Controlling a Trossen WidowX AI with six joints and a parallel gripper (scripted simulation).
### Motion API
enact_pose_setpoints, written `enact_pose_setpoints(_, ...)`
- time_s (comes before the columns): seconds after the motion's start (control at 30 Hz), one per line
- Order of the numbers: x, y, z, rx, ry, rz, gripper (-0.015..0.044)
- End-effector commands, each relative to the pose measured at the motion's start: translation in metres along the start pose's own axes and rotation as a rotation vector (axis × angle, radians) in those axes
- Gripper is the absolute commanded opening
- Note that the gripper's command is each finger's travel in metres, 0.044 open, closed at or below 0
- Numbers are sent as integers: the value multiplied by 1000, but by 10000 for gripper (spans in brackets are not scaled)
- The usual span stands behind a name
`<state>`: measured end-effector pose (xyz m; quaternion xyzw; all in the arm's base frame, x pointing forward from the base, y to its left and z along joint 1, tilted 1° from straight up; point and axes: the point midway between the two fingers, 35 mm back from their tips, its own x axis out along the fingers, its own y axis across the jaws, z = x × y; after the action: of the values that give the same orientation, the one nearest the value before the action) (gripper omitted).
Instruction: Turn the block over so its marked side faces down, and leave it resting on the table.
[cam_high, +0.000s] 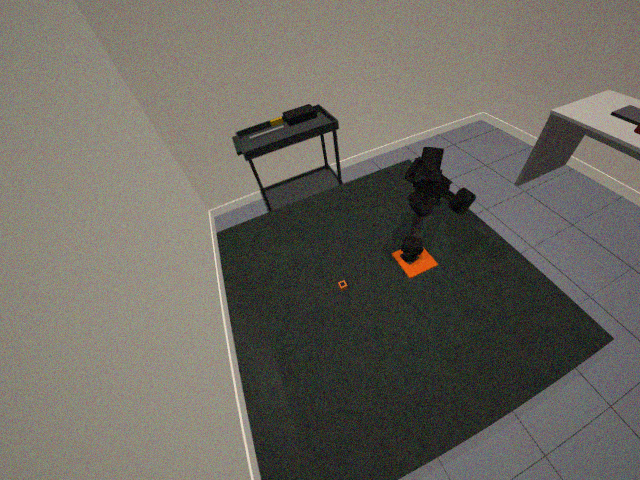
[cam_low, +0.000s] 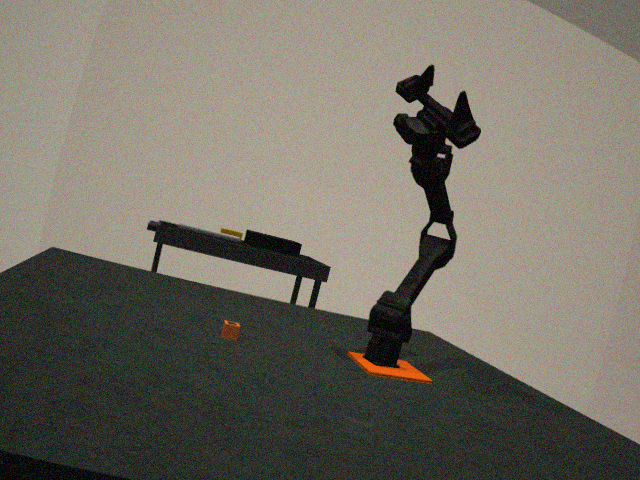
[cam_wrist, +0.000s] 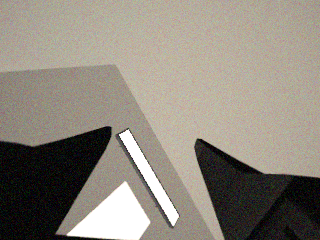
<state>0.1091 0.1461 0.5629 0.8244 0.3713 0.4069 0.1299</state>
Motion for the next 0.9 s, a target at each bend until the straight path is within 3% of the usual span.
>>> enact_pose_setpoints(0.0,1,0,3,-10,-10,0,426)
enact_pose_setpoints(0.23,21,6,109,-378,-377,-73,440)
enact_pose_setpoints(0.43,7,17,209,-662,-702,-254,440)
enact_pose_setpoints(0.63,-35,29,298,-867,-975,-540,440)
enact_pose_setpoints(0.87,-118,37,379,-1016,-1151,-1105,440)
